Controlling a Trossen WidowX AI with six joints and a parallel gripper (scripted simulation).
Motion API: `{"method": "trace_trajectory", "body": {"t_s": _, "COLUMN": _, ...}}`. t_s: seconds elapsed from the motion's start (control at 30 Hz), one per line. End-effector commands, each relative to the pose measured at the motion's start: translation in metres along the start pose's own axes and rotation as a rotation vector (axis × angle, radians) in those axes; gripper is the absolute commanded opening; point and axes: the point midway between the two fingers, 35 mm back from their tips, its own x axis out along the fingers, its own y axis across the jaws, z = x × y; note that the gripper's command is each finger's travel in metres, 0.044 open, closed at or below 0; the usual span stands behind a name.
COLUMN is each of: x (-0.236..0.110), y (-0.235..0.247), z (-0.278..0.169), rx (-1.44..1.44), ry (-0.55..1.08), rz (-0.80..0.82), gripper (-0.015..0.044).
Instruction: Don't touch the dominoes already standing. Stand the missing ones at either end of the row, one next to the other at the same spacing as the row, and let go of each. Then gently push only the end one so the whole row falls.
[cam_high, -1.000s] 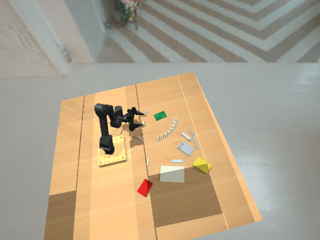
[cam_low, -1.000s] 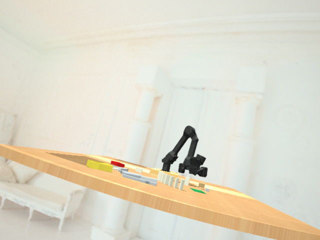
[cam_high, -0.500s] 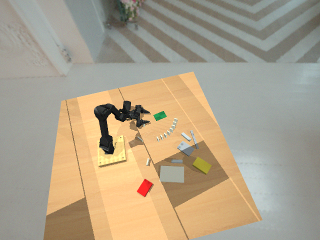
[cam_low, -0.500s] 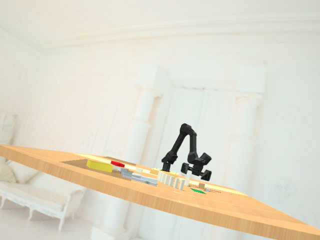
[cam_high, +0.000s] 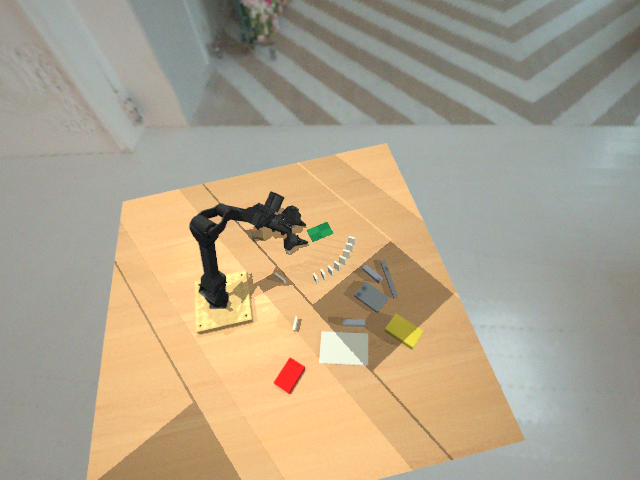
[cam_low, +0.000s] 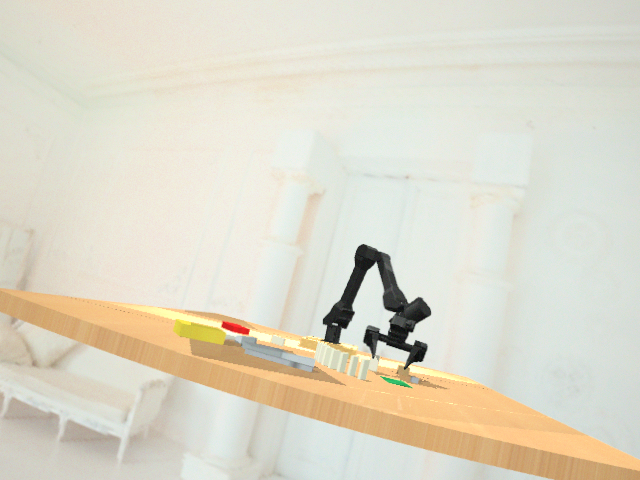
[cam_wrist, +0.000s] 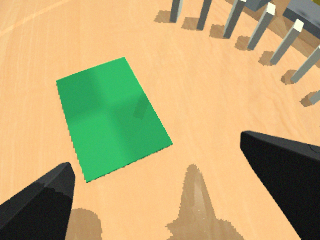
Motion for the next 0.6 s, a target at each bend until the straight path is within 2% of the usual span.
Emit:
{"method": "trace_trajectory", "body": {"t_s": 0.0, "x": -0.035, "y": -0.019, "z": 0.021, "rx": 0.147, "ry": 0.483, "rz": 0.05, "gripper": 0.044}}
{"method": "trace_trajectory", "body": {"t_s": 0.17, "x": -0.062, "y": -0.034, "z": 0.02, "rx": 0.205, "ry": 0.664, "rz": 0.033, "gripper": 0.044}}
{"method": "trace_trajectory", "body": {"t_s": 0.43, "x": -0.089, "y": -0.051, "z": 0.013, "rx": 0.232, "ry": 0.823, "rz": -0.017, "gripper": 0.044}}
{"method": "trace_trajectory", "body": {"t_s": 0.57, "x": -0.09, "y": -0.051, "z": 0.013, "rx": 0.234, "ry": 0.829, "rz": -0.019, "gripper": 0.044}}
